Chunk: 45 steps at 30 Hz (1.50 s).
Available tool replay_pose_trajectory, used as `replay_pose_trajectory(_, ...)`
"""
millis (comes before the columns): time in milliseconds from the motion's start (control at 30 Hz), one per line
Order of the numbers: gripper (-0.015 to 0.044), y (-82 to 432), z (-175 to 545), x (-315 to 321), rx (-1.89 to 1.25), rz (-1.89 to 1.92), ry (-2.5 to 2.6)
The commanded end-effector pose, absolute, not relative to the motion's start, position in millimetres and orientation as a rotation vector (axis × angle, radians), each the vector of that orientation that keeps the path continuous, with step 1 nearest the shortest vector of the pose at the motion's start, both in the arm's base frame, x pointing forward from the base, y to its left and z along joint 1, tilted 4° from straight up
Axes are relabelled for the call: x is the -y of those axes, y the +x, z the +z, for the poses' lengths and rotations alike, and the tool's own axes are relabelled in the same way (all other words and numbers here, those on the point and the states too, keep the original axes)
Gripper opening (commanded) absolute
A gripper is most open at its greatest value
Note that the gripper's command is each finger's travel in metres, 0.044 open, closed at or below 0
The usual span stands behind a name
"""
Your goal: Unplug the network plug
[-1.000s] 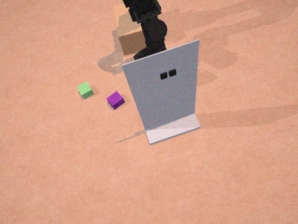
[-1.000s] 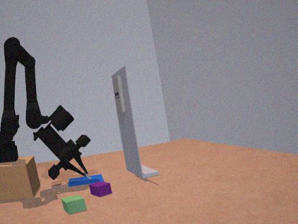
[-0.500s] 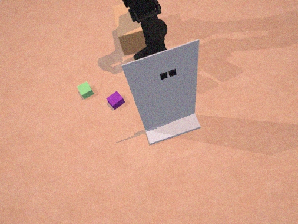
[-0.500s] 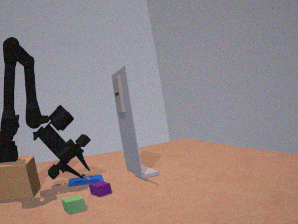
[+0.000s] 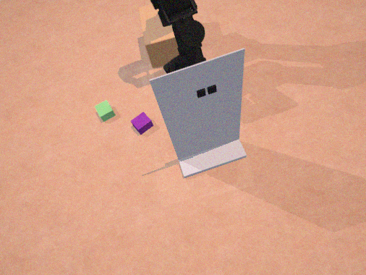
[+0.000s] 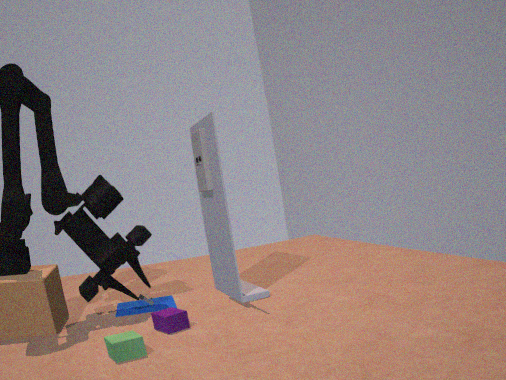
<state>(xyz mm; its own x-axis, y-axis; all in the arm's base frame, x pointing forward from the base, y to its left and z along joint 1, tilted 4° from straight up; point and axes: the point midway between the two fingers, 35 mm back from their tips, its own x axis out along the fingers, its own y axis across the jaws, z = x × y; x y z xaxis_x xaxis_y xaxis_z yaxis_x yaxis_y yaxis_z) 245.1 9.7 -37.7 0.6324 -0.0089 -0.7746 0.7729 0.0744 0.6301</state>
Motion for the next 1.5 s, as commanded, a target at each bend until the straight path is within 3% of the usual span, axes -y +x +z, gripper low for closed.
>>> replay_pose_trajectory(0, 0.0156, 244, -36, -9, -0.701, -0.669, 1.388)
replay_pose_trajectory(1467, 0.0156, 237, -18, -11, -0.704, -0.668, 1.387)
